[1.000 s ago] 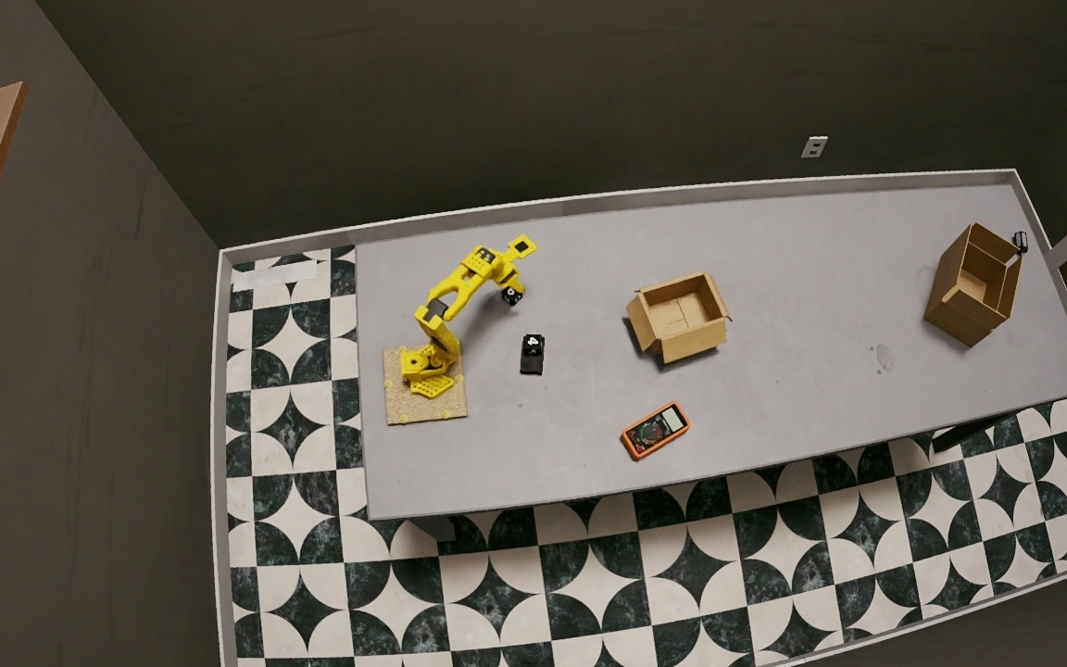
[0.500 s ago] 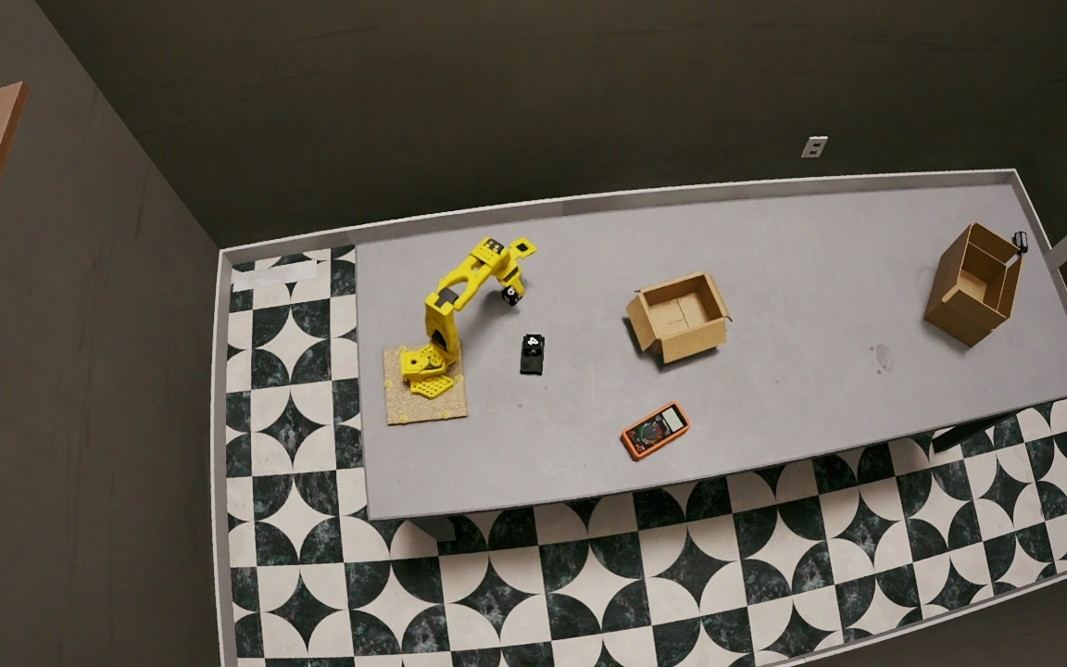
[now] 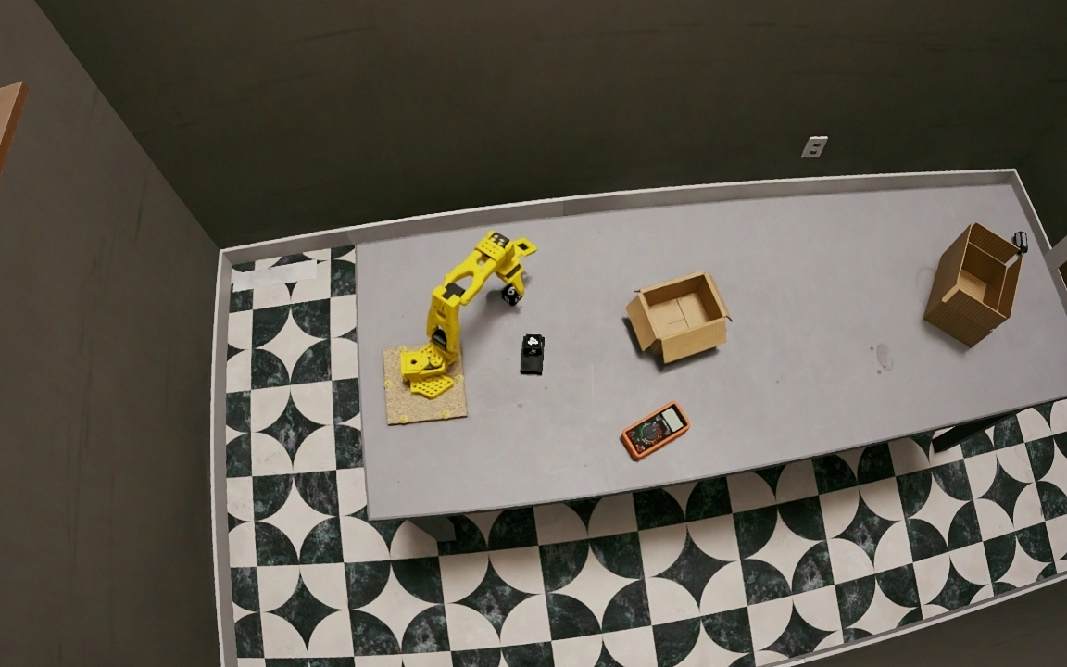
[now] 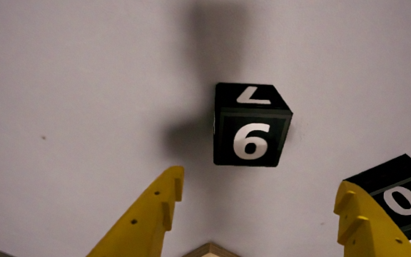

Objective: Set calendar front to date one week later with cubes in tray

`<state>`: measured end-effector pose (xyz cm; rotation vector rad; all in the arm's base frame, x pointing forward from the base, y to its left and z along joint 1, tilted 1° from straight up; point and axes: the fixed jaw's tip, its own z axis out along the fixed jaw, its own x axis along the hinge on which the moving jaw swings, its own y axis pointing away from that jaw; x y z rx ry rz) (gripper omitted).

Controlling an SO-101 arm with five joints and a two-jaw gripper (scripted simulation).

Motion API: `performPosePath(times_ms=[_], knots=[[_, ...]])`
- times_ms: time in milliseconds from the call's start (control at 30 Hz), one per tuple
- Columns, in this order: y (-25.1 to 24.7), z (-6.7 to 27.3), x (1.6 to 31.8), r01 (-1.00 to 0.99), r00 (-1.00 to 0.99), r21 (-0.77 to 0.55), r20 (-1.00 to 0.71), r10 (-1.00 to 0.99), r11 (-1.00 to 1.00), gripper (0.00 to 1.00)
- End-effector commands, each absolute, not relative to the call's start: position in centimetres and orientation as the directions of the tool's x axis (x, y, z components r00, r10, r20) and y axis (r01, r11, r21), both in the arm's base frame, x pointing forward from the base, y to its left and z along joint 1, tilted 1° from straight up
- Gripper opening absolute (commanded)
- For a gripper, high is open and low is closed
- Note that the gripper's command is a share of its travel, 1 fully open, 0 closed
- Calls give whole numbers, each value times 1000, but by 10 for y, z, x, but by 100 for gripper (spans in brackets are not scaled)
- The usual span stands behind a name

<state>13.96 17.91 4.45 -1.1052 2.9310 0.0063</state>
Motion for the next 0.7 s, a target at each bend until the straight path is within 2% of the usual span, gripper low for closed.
performPosePath(times_ms=[0,667], knots=[[180,43,137,-676,-737,-1,5,-676,737,35],[179,44,137,-693,-721,-2,16,-693,721,35]])
